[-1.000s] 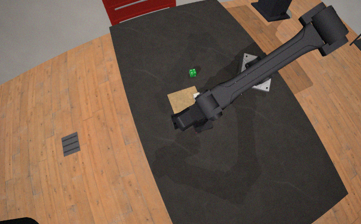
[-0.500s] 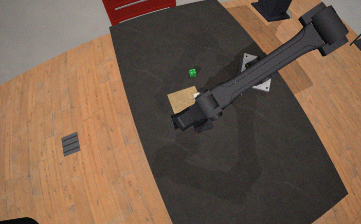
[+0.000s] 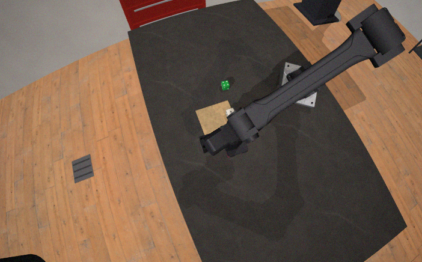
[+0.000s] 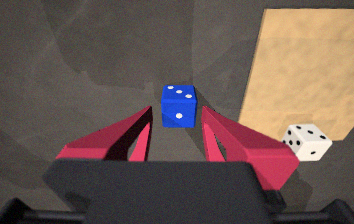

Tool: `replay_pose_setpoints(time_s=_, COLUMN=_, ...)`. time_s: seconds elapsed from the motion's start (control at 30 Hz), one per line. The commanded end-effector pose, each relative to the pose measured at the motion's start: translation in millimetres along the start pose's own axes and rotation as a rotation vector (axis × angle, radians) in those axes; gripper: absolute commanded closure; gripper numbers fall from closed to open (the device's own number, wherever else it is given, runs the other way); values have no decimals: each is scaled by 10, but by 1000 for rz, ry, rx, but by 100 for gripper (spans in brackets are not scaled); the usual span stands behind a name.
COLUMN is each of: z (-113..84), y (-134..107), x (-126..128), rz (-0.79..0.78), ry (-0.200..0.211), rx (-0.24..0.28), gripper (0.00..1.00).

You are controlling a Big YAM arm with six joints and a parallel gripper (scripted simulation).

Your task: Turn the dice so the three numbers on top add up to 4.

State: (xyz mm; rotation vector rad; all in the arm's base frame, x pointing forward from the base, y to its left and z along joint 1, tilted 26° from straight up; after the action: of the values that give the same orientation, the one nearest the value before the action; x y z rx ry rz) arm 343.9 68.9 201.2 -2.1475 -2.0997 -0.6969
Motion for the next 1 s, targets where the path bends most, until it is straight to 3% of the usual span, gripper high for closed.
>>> replay_pose_setpoints(time_s=0.0, z=95, y=-12, x=14, rz=3, ry=-1, rx=-3, gripper=55)
replay_pose_setpoints(time_s=0.37, z=261, y=-12, x=-1, rz=7, ry=-2, rx=-4, gripper=55)
replay_pose_setpoints(time_s=0.47, z=217, y=5, x=-10, rz=8, ry=0, rx=-24, gripper=55)
replay_pose_setpoints(time_s=0.97, z=244, y=-10, x=-10, rz=6, ry=-2, rx=-11, gripper=55)
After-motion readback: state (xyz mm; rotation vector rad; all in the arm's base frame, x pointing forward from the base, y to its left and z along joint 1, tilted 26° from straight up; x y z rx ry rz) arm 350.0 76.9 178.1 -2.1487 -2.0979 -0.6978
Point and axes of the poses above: the point where the finger pads meet when closed, its own z axis out along the fingers, its own x axis across the jaws, y = z × x, the point moved 10 cm from there along -z, back along the fingers, and after that the axes turned 5 degrees about -z, right-handed, at the moved point
